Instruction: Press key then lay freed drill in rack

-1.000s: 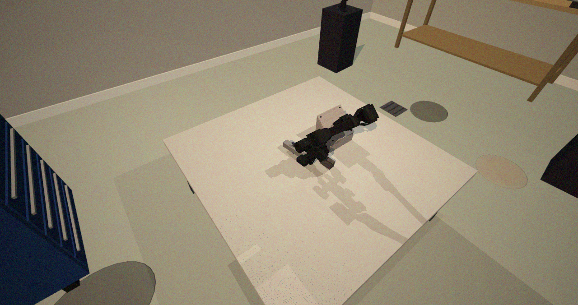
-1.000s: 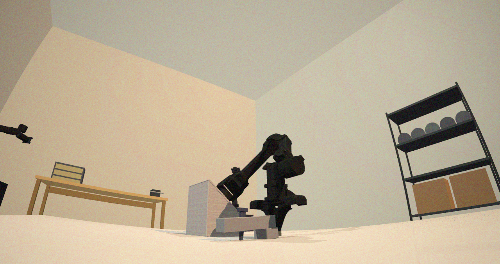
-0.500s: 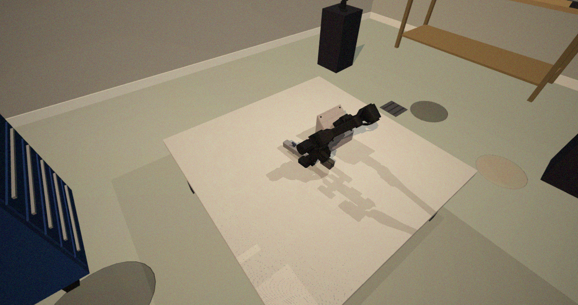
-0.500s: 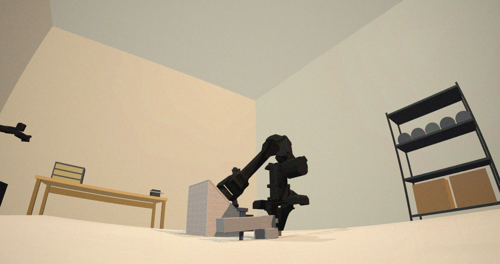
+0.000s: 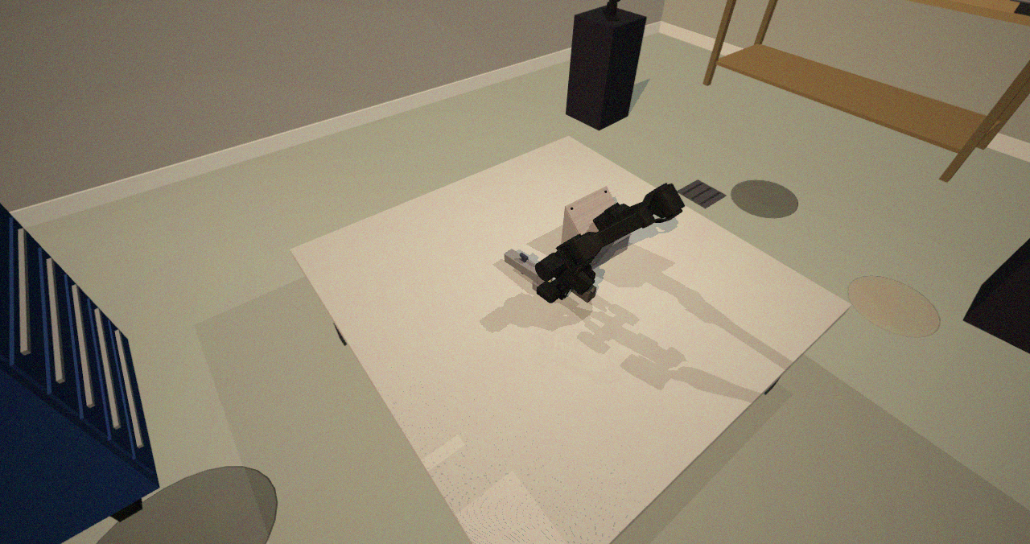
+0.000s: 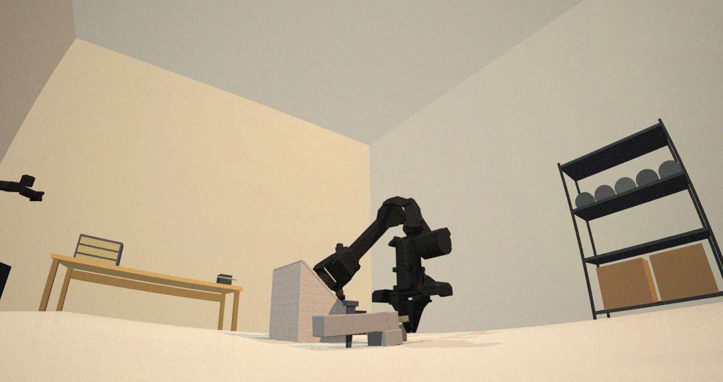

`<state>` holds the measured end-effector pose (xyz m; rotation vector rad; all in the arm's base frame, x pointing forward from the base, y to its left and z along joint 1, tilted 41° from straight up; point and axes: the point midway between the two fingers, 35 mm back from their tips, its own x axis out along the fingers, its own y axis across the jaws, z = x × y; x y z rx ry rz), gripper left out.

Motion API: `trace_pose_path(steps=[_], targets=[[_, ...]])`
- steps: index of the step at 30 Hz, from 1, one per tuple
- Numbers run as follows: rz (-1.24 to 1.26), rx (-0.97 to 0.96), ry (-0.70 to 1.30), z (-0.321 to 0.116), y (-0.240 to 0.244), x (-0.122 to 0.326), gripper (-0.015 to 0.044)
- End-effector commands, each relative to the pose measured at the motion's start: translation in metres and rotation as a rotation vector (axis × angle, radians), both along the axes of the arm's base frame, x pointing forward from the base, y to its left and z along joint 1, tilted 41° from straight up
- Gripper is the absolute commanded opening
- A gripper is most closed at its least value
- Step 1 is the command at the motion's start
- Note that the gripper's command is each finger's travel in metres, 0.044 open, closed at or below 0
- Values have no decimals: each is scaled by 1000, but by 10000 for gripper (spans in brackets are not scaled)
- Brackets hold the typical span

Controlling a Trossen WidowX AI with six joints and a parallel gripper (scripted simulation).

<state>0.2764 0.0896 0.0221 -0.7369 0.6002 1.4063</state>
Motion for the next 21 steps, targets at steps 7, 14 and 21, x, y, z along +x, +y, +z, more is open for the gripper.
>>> trace_pose_path(steps=[7,14,21], targets=[[0,1,1,4,5,-1,79],[0,1,1,4,5,-1,263],[1,1,2,1,3,-1,440]])
